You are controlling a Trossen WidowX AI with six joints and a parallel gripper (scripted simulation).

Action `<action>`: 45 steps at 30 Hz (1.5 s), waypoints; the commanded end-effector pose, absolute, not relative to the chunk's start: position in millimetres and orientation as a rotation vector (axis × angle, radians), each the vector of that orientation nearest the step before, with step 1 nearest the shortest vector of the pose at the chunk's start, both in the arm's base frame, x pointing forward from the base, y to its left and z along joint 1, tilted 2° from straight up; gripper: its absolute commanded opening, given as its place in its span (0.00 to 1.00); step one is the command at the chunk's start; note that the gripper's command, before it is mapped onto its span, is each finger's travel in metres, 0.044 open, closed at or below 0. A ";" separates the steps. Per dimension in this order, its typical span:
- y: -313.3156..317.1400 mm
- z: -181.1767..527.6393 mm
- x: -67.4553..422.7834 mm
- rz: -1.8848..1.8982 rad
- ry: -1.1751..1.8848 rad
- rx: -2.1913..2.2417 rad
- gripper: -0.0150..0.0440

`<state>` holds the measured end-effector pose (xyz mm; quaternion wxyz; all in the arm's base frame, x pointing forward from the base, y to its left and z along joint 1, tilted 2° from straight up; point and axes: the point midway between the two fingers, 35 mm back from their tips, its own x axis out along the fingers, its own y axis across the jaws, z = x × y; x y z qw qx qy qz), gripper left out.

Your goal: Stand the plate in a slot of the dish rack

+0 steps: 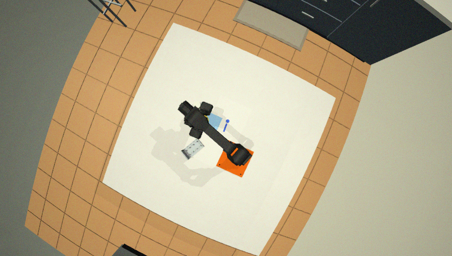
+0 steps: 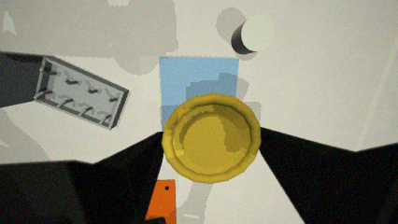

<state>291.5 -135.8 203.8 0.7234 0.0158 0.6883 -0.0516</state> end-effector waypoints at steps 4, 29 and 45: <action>-134.7 222.7 290.4 -0.121 1.515 0.037 0.25; -20.4 213.4 271.3 -0.459 1.479 0.441 0.25; -10.7 157.9 322.0 -0.012 1.360 0.494 0.25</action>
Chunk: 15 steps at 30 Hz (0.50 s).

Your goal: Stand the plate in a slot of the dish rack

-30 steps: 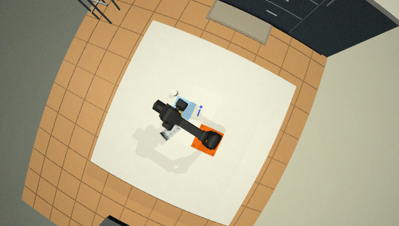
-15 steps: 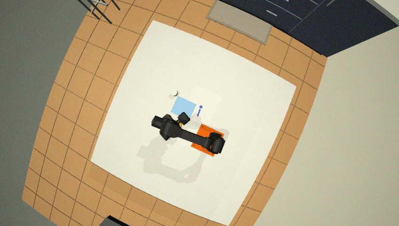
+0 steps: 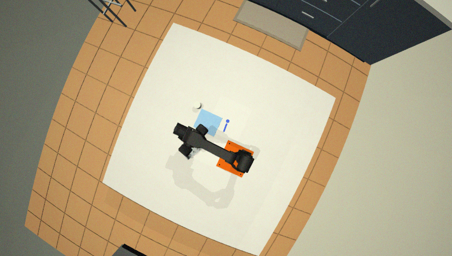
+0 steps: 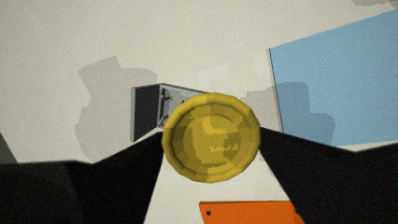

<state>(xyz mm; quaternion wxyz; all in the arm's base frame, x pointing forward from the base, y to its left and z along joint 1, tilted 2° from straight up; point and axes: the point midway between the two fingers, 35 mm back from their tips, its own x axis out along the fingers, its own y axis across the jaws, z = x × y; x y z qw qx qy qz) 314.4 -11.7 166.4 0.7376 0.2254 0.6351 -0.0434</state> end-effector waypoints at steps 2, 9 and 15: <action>-10.5 152.2 327.1 0.042 1.333 0.491 0.25; -8.8 134.5 341.6 0.219 1.226 0.482 0.25; -8.6 122.0 350.4 0.360 1.112 0.457 0.25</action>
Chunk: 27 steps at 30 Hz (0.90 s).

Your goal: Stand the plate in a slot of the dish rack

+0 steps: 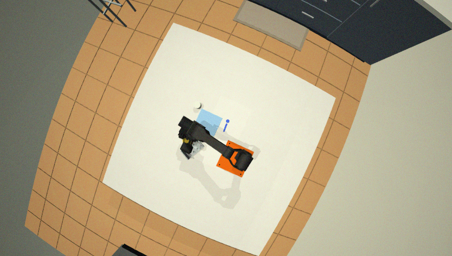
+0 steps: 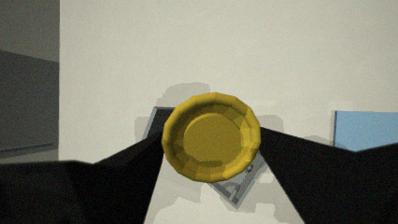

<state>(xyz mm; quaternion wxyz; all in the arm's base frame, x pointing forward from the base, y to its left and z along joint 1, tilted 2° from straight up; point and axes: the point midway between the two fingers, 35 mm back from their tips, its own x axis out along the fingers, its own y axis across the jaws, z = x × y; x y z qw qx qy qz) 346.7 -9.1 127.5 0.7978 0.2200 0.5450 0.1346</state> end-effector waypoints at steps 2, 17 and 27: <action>-8.8 118.4 352.5 0.405 1.071 0.445 0.25; -10.6 100.0 352.6 0.695 0.714 0.313 0.25; -10.9 95.1 337.1 0.839 0.445 0.187 0.25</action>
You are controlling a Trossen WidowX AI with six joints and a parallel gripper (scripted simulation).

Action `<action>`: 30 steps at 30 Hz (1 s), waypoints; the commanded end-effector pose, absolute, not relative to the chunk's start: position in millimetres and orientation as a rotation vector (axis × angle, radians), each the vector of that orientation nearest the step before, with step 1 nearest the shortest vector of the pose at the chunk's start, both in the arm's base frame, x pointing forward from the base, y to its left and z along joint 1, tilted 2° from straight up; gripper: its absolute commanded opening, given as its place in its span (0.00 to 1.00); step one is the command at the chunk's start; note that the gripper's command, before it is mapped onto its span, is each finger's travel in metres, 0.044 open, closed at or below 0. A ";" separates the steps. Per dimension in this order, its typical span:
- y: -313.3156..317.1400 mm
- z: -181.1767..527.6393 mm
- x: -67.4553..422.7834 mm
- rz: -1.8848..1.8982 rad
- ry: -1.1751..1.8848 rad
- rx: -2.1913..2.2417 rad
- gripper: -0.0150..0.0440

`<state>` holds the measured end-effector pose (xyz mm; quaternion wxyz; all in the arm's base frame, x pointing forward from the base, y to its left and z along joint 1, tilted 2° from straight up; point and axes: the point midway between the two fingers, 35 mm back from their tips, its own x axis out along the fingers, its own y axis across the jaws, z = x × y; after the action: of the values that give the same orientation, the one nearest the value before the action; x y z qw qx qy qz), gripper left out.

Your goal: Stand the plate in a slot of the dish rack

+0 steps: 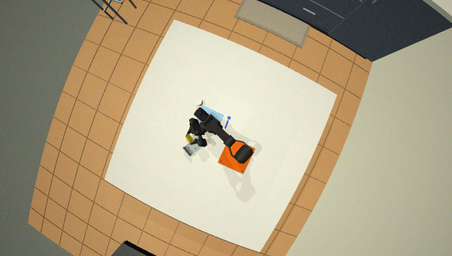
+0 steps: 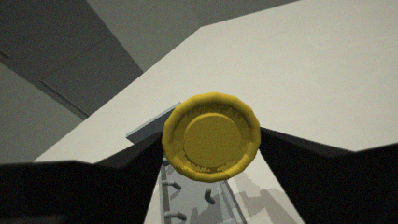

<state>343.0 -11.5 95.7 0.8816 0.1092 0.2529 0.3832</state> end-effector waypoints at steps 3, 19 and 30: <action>-10.7 94.7 330.1 0.875 0.361 0.144 0.25; -6.5 96.7 290.4 0.984 0.001 -0.055 0.25; -6.4 91.8 291.3 0.983 0.003 -0.054 0.25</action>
<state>291.4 -7.1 95.0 0.8818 -0.0297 0.0015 0.4706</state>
